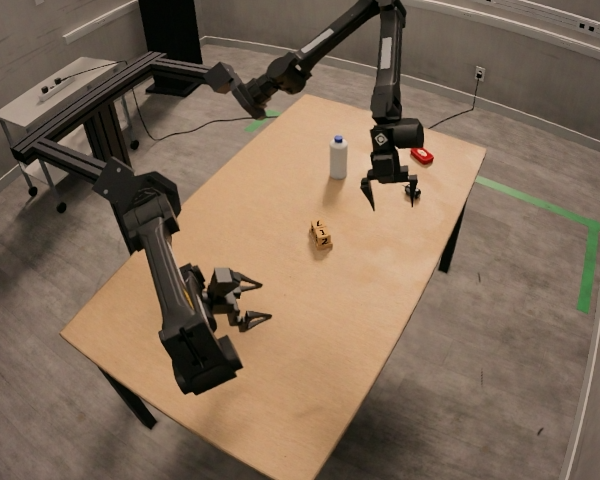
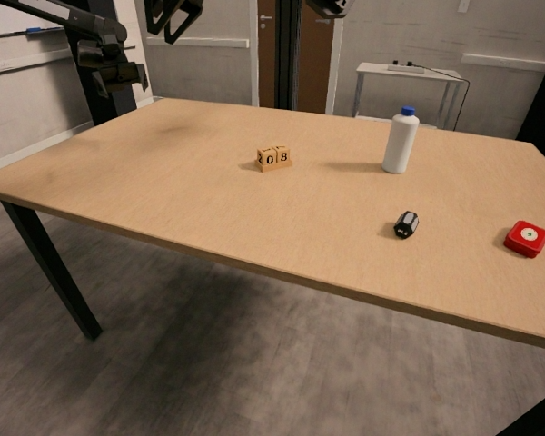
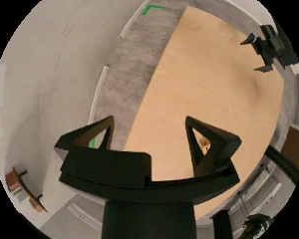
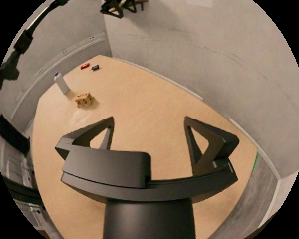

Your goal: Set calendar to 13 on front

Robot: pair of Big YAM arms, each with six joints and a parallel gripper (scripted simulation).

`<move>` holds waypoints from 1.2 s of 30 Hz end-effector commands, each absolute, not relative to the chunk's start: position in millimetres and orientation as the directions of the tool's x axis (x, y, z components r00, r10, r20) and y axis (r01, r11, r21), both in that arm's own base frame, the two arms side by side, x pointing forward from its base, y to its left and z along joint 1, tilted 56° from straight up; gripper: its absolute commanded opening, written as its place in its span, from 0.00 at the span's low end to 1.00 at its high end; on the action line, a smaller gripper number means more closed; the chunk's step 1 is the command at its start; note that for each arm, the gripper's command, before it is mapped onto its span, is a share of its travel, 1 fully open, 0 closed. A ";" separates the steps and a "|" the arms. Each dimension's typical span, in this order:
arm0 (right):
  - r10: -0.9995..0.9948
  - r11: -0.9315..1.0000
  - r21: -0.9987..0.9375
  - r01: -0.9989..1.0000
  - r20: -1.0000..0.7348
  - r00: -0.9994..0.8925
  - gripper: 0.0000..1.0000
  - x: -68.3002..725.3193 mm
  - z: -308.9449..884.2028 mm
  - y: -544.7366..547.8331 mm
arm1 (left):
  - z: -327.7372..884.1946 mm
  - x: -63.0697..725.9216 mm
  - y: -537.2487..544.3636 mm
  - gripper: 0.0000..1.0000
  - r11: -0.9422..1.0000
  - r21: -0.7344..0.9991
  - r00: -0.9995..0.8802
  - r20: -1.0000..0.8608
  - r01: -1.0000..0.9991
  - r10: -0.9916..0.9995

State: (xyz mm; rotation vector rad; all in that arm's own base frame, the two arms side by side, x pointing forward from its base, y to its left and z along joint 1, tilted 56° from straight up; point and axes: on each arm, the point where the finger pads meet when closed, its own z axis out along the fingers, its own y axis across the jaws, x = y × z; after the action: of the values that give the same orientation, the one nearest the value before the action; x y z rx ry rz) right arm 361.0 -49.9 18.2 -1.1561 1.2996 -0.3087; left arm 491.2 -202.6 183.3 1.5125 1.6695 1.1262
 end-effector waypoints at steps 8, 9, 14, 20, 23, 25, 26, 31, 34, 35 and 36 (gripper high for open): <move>-0.745 0.452 -0.795 -0.405 -0.586 0.318 1.00 359.6 18.8 -48.6 | 186.2 490.9 -205.1 1.00 -0.015 0.890 -0.155 0.096 0.456 0.983; -0.745 0.452 -0.795 -0.405 -0.586 0.318 1.00 359.6 18.8 -48.6 | 186.2 490.9 -205.1 1.00 -0.015 0.890 -0.155 0.096 0.456 0.983; -0.745 0.452 -0.795 -0.405 -0.586 0.318 1.00 359.6 18.8 -48.6 | 186.2 490.9 -205.1 1.00 -0.015 0.890 -0.155 0.096 0.456 0.983; -0.744 0.437 -0.796 -0.419 -0.582 0.329 1.00 357.5 20.4 -39.7 | 171.6 491.2 -191.6 1.00 -0.053 0.877 -0.157 0.144 0.477 0.977; -0.740 0.422 -0.782 -0.459 -0.590 0.324 1.00 356.2 19.9 -24.1 | 143.1 483.3 -172.6 1.00 -0.152 0.840 -0.137 0.257 0.520 0.957; -0.743 0.401 -0.773 -0.492 -0.589 0.319 1.00 358.6 20.7 -9.7 | 114.8 474.7 -152.1 1.00 -0.224 0.798 -0.125 0.349 0.559 0.929; -0.746 0.389 -0.768 -0.509 -0.587 0.314 1.00 359.6 21.2 -1.8 | 100.1 470.0 -141.2 1.00 -0.252 0.776 -0.123 0.388 0.578 0.913; -0.783 0.272 -0.756 -0.595 -0.533 0.320 1.00 356.0 28.5 50.8 | 24.8 444.8 -84.4 1.00 -0.376 0.640 -0.099 0.579 0.670 0.809; -0.792 0.245 -0.759 -0.603 -0.516 0.328 1.00 353.9 30.4 60.3 | 13.3 440.9 -75.7 1.00 -0.392 0.616 -0.093 0.606 0.683 0.790; -0.798 0.221 -0.742 -0.634 -0.511 0.320 1.00 347.8 27.5 69.7 | 3.8 438.9 -68.5 1.00 -0.404 0.597 -0.091 0.628 0.693 0.773; -0.807 0.192 -0.740 -0.644 -0.493 0.326 1.00 343.8 28.9 78.6 | -5.8 436.7 -61.2 1.00 -0.415 0.578 -0.088 0.649 0.703 0.756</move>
State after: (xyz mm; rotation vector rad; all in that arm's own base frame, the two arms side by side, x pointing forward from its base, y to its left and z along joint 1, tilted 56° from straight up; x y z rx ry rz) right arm 369.7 54.9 34.8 -1.4033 1.3469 -0.2440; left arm 423.3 -70.1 7.8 2.0442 1.7378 1.4814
